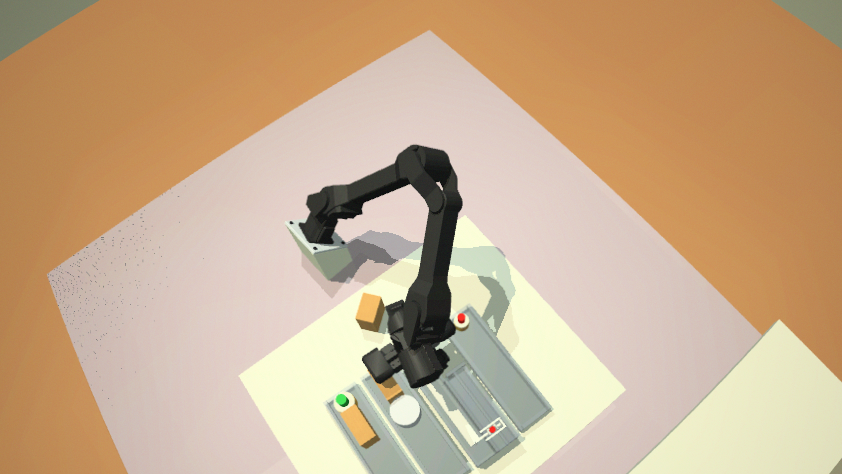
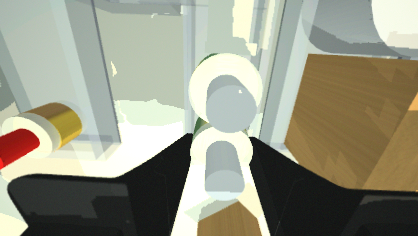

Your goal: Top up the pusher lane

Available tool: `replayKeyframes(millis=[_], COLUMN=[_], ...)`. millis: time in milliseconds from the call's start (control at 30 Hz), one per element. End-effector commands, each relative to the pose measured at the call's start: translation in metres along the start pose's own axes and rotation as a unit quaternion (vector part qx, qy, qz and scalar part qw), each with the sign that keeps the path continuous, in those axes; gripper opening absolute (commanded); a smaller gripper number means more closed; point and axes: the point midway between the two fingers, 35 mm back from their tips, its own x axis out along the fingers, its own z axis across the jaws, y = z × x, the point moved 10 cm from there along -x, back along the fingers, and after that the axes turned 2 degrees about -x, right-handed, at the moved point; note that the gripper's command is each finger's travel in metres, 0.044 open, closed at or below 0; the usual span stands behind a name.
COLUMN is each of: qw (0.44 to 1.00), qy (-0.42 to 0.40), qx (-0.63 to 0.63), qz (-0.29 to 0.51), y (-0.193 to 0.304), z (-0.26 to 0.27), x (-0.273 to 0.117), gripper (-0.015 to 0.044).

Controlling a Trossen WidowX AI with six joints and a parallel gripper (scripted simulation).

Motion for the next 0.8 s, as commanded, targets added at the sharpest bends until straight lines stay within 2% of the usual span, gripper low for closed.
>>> replayKeyframes(millis=[0,767], qw=[1.000,1.000], qy=[-0.003,-0.003], qx=[-0.004,-0.004], qz=[-0.005,-0.005], y=[-0.0006,0.0048], z=[0.0004,-0.0007], x=[-0.0002,0.0001], gripper=[0.0000,0.0000])
